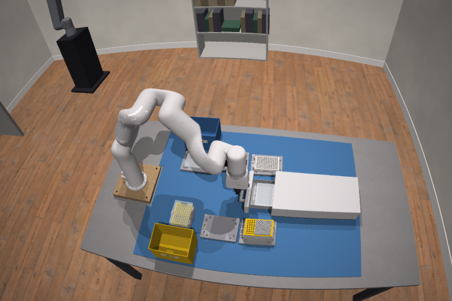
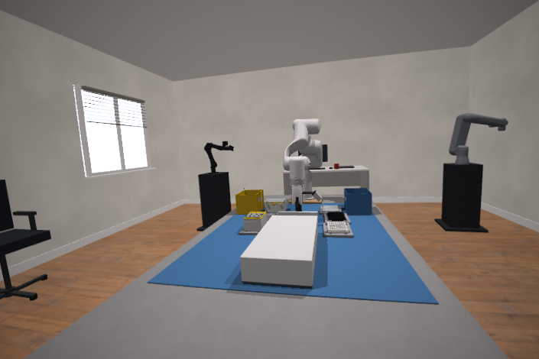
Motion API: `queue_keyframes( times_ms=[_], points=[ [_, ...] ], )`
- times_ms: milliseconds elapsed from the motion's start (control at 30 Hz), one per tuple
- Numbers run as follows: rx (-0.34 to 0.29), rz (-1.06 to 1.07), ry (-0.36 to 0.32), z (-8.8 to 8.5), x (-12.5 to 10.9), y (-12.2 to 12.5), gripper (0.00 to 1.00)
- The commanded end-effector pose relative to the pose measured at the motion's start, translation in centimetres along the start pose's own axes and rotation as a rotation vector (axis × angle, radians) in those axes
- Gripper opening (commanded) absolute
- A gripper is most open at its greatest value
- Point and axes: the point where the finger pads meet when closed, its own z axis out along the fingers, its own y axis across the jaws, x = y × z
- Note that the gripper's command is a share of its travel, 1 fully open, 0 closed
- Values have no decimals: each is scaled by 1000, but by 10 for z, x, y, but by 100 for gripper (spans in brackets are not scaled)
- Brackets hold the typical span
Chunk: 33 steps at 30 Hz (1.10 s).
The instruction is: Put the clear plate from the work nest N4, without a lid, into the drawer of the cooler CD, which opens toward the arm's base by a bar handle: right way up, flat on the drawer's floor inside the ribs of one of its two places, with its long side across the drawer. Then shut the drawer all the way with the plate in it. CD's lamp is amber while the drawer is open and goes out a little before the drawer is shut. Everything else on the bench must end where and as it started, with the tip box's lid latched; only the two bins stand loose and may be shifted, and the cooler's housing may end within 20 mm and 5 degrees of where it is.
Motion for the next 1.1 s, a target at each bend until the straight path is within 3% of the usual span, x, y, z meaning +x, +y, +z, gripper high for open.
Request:
queue_keyframes(
  times_ms=[0, 1067],
  points=[
    [-6, 0, 0, -2, 0, 8, 0],
    [-6, 0, 0, -3, 0, 52, 0]
  ],
)
